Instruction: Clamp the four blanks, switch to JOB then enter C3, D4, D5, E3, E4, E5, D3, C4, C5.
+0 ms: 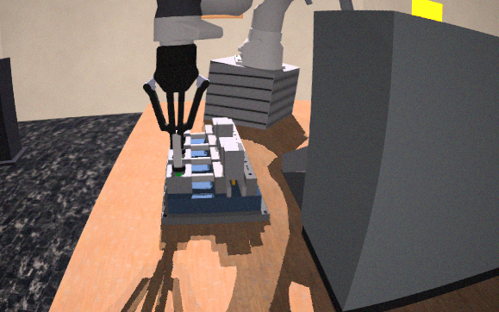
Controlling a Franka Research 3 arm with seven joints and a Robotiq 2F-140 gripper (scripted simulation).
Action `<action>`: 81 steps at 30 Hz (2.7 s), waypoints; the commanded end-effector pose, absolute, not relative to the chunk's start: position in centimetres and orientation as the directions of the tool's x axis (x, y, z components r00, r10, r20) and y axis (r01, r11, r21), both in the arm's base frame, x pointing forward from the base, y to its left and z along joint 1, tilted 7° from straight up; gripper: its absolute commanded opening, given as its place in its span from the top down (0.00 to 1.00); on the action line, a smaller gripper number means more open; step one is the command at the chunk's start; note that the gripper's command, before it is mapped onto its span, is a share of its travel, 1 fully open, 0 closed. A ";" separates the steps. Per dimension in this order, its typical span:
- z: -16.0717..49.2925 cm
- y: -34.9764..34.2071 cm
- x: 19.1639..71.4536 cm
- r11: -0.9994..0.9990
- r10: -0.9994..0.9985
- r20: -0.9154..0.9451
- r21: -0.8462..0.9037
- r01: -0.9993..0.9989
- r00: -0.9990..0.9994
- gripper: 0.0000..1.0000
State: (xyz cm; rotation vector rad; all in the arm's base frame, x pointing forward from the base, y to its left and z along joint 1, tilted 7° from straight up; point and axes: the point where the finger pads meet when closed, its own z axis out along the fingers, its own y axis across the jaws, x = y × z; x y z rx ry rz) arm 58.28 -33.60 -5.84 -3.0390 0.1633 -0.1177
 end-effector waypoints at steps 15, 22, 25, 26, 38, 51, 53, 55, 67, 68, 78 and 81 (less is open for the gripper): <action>-5.7 -33.6 58.3 -0.989 -0.113 0.075 -0.101 -0.105 0.991 1.00; -5.3 -33.6 58.3 -0.989 -0.113 0.075 -0.101 -0.105 0.991 1.00; -5.2 -33.6 58.3 -0.989 -0.113 0.075 -0.101 -0.105 0.991 1.00; -5.2 -33.6 58.3 -0.989 -0.113 0.075 -0.101 -0.105 0.991 1.00; -4.2 -33.7 58.2 -0.989 -0.113 0.075 -0.101 -0.105 0.991 1.00; 1.0 -34.2 57.7 -0.989 -0.113 0.075 -0.101 -0.105 0.991 1.00; 1.0 -34.2 57.7 -0.989 -0.113 0.075 -0.101 -0.105 0.991 1.00; 2.0 -34.3 57.6 -0.989 -0.113 0.075 -0.101 -0.105 0.991 1.00; 6.1 -34.7 57.3 -0.989 -0.113 0.075 -0.101 -0.105 0.991 1.00; 6.2 -34.7 57.3 -0.989 -0.113 0.075 -0.101 -0.105 0.991 1.00; 6.5 -34.7 57.2 -0.989 -0.113 0.075 -0.101 -0.105 0.991 1.00; 6.5 -34.7 57.2 -0.989 -0.113 0.075 -0.101 -0.105 0.991 1.00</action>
